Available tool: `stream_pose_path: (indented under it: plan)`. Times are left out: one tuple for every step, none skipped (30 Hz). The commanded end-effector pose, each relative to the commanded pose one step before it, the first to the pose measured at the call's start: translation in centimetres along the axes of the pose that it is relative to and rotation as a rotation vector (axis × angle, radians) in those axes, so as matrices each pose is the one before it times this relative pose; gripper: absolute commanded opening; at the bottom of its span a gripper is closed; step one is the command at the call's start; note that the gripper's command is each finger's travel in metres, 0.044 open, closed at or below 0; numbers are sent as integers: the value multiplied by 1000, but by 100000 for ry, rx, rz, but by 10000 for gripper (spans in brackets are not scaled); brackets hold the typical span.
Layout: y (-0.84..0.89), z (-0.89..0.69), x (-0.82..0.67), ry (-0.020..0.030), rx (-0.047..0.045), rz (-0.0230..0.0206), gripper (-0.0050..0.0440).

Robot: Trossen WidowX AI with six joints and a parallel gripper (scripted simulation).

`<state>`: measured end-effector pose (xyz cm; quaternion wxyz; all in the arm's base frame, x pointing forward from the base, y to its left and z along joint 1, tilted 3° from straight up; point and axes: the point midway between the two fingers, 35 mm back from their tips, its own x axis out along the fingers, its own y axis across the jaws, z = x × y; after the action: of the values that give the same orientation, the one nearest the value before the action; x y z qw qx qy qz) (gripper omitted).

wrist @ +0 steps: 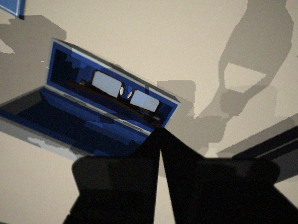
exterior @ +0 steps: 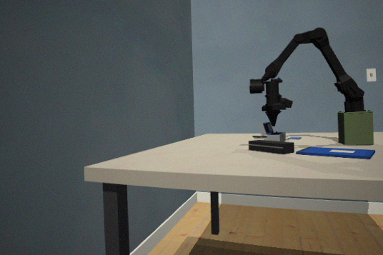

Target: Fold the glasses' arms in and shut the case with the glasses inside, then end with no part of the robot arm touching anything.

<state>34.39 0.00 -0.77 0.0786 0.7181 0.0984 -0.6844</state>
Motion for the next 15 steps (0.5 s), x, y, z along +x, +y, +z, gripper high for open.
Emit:
stream_pose_path:
  plan:
    - [-370, -217, -5, -121, 237, 115, 0]
    - [-60, -30, 0, 0, 0, 0, 0]
    - [-60, -30, 0, 0, 0, 0, 0]
    - [-60, -30, 0, 0, 0, 0, 0]
    - [-48, -24, 0, 0, 0, 0, 0]
    - [0, 0, 0, 0, 0, 0, 0]
    - [0, 0, 0, 0, 0, 0, 0]
    - [-35, -17, 0, 0, 0, 0, 0]
    - [-13, -7, 0, 0, 0, 0, 0]
    - [0, 0, 0, 0, 0, 0, 0]
    - [0, 0, 0, 0, 0, 0, 0]
    - [0, 0, 0, 0, 0, 0, 0]
    - [0, 0, 0, 0, 0, 0, 0]
    - [0, 0, 0, 0, 0, 0, 0]
    - [0, 0, 0, 0, 0, 0, 0]
